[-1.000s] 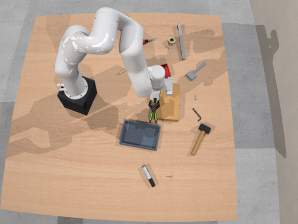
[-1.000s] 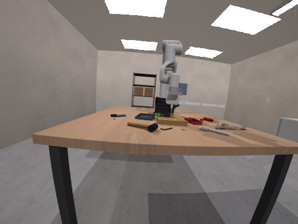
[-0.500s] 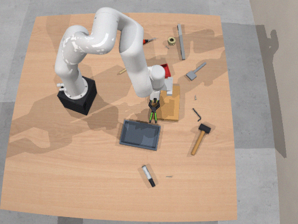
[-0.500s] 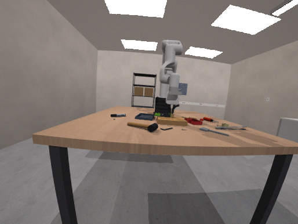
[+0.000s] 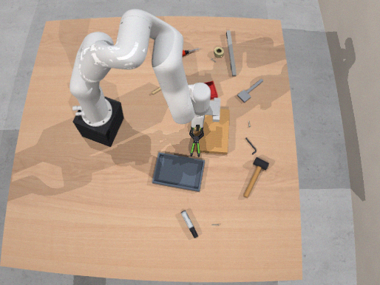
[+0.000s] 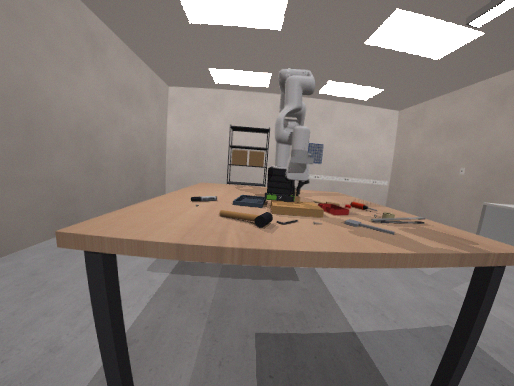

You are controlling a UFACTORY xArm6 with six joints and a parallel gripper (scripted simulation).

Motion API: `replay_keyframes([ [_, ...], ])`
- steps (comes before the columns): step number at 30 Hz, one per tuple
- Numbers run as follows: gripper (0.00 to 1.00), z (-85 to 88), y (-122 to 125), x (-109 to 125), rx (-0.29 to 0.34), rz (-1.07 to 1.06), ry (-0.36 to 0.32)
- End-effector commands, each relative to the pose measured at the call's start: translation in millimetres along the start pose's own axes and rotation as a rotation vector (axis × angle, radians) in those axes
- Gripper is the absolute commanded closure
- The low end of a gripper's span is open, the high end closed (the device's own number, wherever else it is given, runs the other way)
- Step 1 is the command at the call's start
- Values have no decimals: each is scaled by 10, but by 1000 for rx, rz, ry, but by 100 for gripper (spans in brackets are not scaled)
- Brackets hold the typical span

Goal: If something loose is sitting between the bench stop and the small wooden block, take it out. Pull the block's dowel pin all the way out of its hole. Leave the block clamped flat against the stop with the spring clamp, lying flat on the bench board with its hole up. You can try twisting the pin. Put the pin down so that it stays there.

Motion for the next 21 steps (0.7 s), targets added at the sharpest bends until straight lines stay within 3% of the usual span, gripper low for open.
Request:
replay_keyframes([
  [1, 100, 9, -3, -14, -1, 2, 3],
  [21, 100, 9, -3, -14, -1, 14, 3],
])
Point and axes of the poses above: the point where the finger pads meet when closed, its own z axis back along the fingers, its own y axis across the jaws, x = y × z, the point moved 2 cm from there along z, back along the fingers, and after that the axes turned 8 degrees about -z, right-handed, at the moved point
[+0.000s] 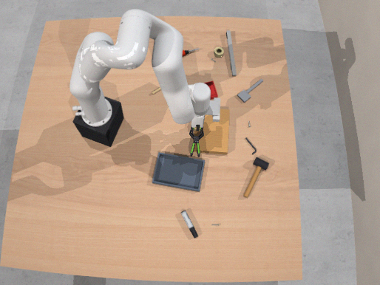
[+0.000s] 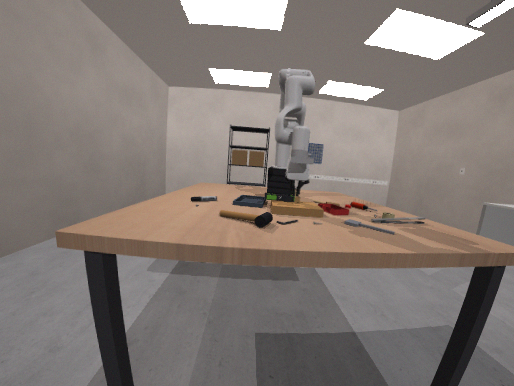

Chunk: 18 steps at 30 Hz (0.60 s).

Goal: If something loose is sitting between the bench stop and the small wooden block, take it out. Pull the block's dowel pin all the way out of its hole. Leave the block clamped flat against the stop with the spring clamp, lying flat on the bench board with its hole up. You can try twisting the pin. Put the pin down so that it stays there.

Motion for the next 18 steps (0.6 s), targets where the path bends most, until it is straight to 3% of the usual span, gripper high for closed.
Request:
replay_keyframes([
  [1, 100, 9, -3, -14, -1, 5, 3],
  [18, 100, 10, -3, -14, -1, 22, 3],
])
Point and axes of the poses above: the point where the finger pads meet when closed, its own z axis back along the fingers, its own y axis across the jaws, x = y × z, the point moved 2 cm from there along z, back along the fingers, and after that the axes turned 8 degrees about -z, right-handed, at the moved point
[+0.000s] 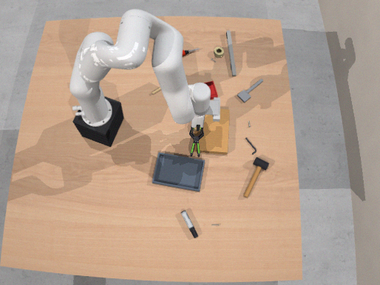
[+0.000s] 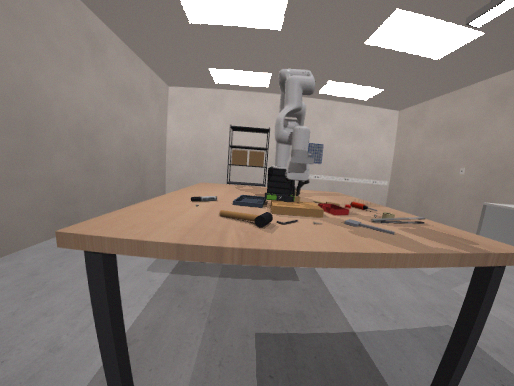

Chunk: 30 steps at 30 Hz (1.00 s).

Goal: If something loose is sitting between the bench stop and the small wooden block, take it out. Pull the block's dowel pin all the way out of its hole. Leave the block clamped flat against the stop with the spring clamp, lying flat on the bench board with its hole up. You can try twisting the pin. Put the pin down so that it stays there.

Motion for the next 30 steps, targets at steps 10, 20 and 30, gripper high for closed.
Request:
replay_keyframes([
  [10, 100, 10, -3, -14, -1, 19, 3],
  [20, 100, 10, -3, -14, -1, 37, 3],
  [30, 100, 10, -3, -14, -1, 55, 3],
])
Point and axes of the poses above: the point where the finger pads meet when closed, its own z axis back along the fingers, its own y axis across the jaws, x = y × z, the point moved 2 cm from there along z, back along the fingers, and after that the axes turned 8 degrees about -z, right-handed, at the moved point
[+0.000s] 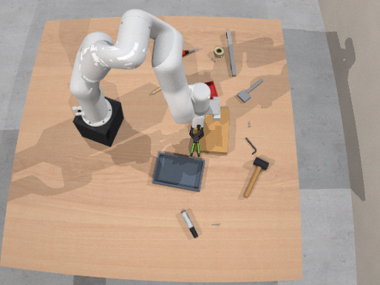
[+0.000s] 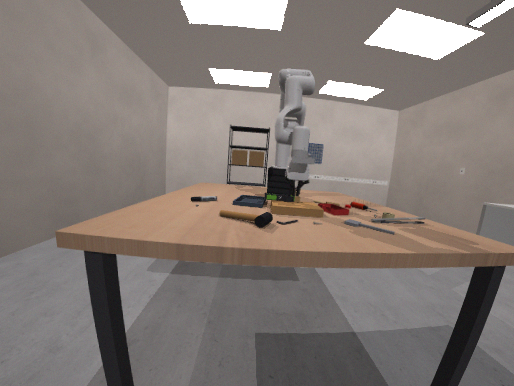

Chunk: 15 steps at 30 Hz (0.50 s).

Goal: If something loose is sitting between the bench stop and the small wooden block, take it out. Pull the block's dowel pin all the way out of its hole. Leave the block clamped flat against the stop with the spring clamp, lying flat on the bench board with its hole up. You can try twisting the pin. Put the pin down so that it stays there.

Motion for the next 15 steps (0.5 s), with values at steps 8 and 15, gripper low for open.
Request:
replay_keyframes([
  [8, 100, 10, -2, -16, -1, 30, 4],
  [15, 100, 10, -2, -16, -1, 44, 4],
])
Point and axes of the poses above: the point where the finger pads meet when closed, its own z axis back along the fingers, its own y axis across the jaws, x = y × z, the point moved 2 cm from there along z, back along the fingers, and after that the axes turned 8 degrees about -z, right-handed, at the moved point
